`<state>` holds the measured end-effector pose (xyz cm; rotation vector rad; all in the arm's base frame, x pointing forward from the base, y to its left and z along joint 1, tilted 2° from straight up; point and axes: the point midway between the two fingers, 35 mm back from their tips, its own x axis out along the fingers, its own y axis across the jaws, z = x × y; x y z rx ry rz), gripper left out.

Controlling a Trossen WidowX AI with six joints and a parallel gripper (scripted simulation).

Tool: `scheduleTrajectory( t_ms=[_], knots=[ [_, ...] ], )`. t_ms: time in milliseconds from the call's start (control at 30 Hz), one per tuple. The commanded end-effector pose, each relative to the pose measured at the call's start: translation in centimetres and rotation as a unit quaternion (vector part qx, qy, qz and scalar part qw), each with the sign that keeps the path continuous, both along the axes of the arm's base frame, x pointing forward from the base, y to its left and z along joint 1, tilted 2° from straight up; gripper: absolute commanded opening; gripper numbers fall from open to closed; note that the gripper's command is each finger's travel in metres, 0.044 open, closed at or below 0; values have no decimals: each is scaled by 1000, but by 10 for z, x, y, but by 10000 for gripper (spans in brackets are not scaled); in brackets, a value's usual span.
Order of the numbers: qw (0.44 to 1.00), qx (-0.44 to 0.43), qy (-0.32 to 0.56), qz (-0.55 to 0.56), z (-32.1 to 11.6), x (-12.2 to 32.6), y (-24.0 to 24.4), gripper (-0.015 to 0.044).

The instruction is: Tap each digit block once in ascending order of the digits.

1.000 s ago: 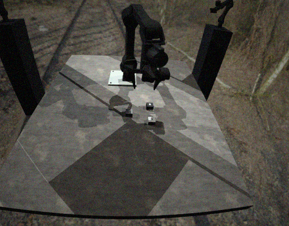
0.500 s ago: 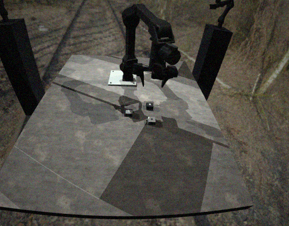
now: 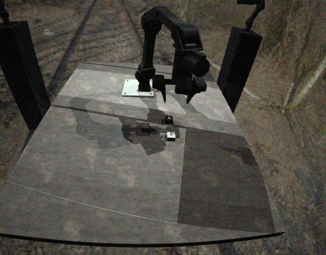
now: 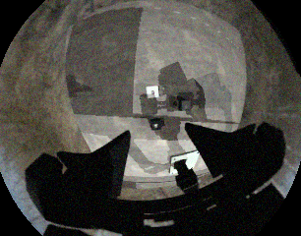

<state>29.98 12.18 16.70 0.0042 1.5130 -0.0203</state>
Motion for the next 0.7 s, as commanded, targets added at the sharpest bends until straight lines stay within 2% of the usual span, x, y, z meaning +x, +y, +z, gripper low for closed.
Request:
scheduleTrajectory(
  t_ms=[0,133,667],
  knots=[
    [1000,-4,6,0,-4,36,1,400],
    [1000,-4,5,0,-6,60,0,400],
    [1000,-4,5,0,-6,60,0,400]
  ],
)
